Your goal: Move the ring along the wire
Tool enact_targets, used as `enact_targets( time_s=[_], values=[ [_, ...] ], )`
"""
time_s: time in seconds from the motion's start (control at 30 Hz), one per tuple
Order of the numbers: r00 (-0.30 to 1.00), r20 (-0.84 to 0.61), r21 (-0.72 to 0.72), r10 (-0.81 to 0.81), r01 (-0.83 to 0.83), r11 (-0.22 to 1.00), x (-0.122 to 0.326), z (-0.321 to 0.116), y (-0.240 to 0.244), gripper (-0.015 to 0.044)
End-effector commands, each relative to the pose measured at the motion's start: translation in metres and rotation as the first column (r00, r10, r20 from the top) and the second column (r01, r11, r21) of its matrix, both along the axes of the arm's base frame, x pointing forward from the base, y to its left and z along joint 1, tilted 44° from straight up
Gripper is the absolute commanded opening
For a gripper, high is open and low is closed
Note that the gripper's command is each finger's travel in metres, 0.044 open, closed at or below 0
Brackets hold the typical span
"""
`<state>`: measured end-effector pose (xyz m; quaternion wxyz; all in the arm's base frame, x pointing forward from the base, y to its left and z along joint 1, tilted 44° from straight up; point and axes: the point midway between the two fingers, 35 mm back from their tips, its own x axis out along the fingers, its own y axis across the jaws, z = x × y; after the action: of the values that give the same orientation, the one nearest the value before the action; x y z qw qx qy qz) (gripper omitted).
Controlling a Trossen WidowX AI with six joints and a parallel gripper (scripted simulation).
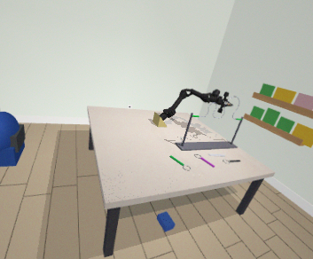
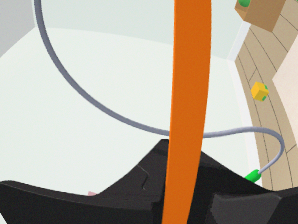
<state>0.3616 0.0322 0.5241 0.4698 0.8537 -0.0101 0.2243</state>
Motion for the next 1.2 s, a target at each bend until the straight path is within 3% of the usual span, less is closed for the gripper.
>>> enact_targets(
  time_s=[0.0,1.17],
  values=[
    [1.0,0.003,0.054,0.002,-0.002,0.999,0.0007,-0.002,-0.0015,-0.015],
    [0.997,0.077,0.461,-0.003,-0.033,0.887,-0.0016,0.0073,-0.0113,-0.015]
  ],
)
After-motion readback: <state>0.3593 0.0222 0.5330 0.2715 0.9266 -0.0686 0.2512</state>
